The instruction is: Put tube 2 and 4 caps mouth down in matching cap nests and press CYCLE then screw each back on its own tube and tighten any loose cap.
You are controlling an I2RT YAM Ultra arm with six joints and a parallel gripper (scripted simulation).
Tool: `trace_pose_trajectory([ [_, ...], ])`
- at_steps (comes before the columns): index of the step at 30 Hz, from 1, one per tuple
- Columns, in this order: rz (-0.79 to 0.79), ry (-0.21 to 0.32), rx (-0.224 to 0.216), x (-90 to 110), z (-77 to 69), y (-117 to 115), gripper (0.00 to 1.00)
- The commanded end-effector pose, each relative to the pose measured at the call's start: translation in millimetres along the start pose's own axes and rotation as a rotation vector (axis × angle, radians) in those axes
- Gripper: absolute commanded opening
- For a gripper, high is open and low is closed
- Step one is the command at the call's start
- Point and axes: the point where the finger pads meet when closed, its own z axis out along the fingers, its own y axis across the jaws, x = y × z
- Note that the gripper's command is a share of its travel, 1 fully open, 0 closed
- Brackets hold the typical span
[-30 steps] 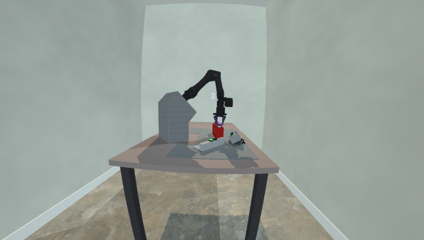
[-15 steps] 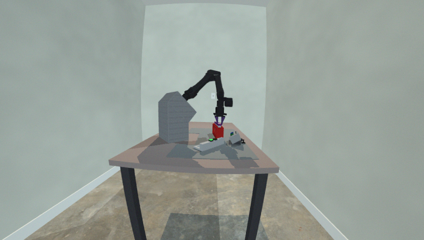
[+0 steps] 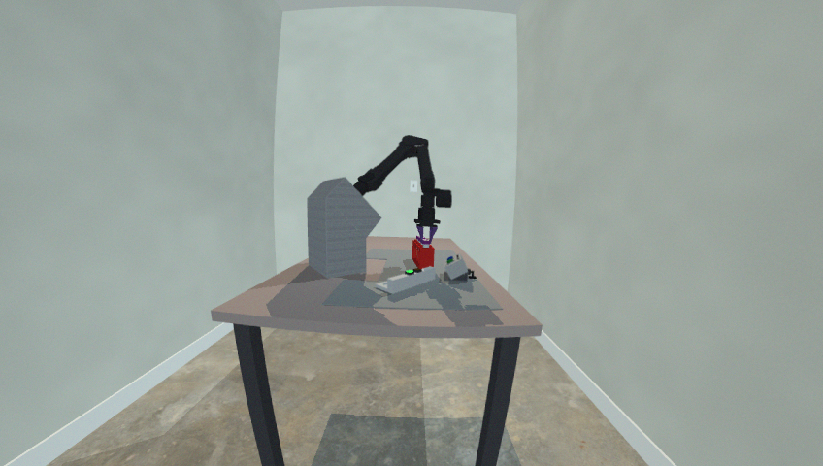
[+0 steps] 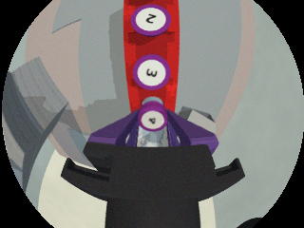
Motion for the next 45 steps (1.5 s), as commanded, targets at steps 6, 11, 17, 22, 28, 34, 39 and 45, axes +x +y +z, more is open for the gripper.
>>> trace_pose_trajectory([
  [6, 0.378, 0.002, 0.01, 1.6, -2.4, -2.5, 0.0],
  [11, 0.628, 0.001, 0.01, 1.6, -2.3, -2.5, 0.0],
  [17, 0.828, 0.0, 0.011, 1.6, -2.1, -2.5, 0.0],
  [22, 1.078, -0.001, 0.011, 1.7, -2.0, -2.5, 0.0],
  [28, 1.378, -0.003, 0.011, 1.7, -1.8, -2.5, 0.0],
  [34, 1.578, -0.004, 0.011, 1.7, -1.7, -2.5, 0.0],
  [39, 1.828, -0.006, 0.011, 1.7, -1.6, -2.5, 0.0],
  [45, 2.128, -0.008, 0.01, 1.7, -1.4, -2.5, 0.0],
])
